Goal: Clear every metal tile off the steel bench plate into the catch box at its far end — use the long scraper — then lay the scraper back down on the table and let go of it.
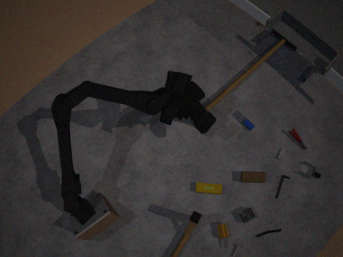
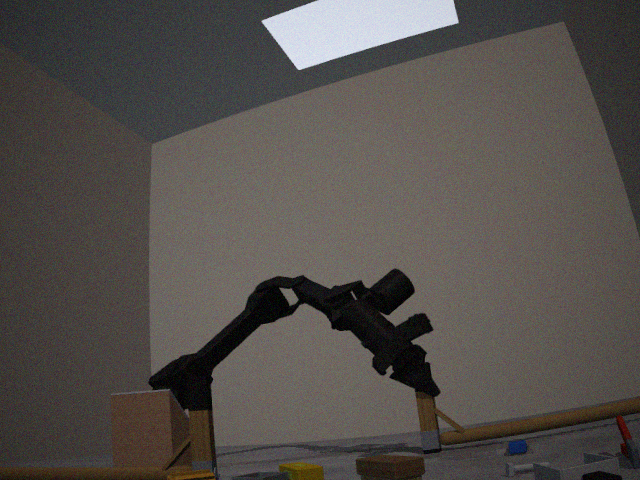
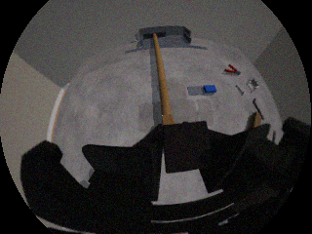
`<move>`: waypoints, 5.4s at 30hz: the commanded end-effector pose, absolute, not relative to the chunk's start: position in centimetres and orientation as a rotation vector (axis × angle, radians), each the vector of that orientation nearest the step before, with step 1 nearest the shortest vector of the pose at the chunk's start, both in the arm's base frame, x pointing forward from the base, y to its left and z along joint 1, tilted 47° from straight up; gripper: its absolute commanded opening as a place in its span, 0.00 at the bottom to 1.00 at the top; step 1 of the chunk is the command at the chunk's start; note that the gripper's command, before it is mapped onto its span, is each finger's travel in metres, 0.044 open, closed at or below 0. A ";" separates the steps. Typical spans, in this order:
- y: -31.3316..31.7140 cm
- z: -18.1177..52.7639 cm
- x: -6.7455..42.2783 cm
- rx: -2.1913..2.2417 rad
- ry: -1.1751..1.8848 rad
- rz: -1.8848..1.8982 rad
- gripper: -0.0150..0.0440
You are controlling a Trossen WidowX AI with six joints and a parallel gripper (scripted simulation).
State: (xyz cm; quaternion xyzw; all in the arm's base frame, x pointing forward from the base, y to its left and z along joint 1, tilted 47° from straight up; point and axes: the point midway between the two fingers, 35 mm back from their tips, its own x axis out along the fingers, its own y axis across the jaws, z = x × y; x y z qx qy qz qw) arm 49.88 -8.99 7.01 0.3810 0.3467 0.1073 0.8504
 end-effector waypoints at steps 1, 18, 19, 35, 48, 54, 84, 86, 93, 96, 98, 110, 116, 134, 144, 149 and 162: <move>-9.2 7.3 49.3 0.801 0.725 0.224 0.25; -9.1 7.5 47.5 0.801 0.725 0.223 0.25; -9.1 7.5 47.4 0.801 0.725 0.223 0.25; -9.0 7.7 45.7 0.801 0.725 0.221 0.25; -8.8 7.8 44.3 0.801 0.725 0.220 0.25; -8.7 7.8 43.6 0.801 0.725 0.220 0.25; -8.1 7.8 40.3 0.801 0.724 0.217 0.25; -8.1 7.8 40.0 0.801 0.724 0.217 0.25; -7.9 7.7 39.3 0.801 0.723 0.217 0.25; -7.8 7.7 38.9 0.802 0.723 0.216 0.25; -7.7 7.7 38.7 0.802 0.723 0.216 0.25; -7.4 7.6 37.4 0.802 0.722 0.215 0.25; -7.2 7.5 36.7 0.802 0.722 0.215 0.25; -6.6 7.2 34.7 0.803 0.721 0.214 0.25; -6.3 7.0 33.6 0.803 0.720 0.213 0.25; -6.1 6.9 33.1 0.803 0.719 0.213 0.25; -5.6 6.6 31.6 0.804 0.718 0.212 0.25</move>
